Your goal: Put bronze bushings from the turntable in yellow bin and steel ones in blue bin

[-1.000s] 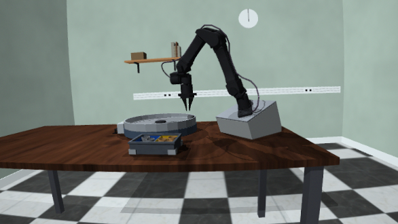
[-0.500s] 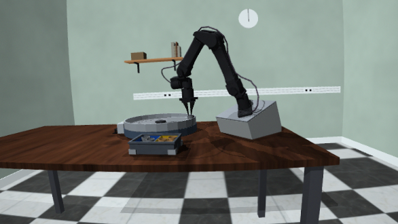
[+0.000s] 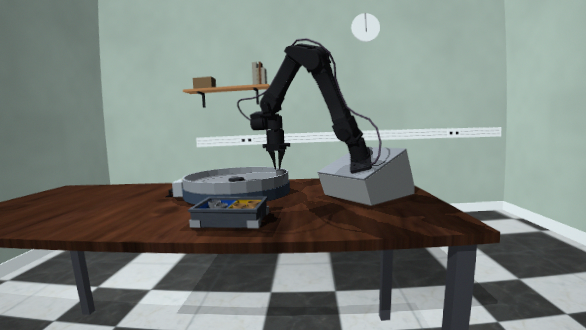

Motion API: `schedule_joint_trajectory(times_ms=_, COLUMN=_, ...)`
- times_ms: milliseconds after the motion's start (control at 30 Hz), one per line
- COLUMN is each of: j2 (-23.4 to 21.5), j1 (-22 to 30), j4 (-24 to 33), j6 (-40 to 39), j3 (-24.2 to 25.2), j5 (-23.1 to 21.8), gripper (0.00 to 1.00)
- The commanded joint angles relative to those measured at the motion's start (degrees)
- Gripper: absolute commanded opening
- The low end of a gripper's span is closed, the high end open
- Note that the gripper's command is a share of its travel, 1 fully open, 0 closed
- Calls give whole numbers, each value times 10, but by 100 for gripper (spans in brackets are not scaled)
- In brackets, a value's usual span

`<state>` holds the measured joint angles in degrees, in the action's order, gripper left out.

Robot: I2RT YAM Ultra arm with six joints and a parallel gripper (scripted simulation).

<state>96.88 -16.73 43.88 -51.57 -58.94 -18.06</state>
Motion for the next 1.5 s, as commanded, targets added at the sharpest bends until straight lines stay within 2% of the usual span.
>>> schedule_joint_trajectory(times_ms=0, j2=-9, j1=-9, j4=-10, j6=-4, j3=-16, j5=7, gripper=14)
schedule_joint_trajectory(times_ms=700, j2=-8, j1=-9, j4=-10, j6=-4, j3=-16, j5=7, gripper=14)
schedule_joint_trajectory(times_ms=867, j2=8, j1=-10, j4=-4, j6=2, j3=-20, j5=6, gripper=14)
schedule_joint_trajectory(times_ms=967, j2=-6, j1=-10, j4=-2, j6=3, j3=-21, j5=6, gripper=14)
schedule_joint_trajectory(times_ms=1467, j2=-6, j1=-10, j4=-2, j6=3, j3=-21, j5=6, gripper=14)
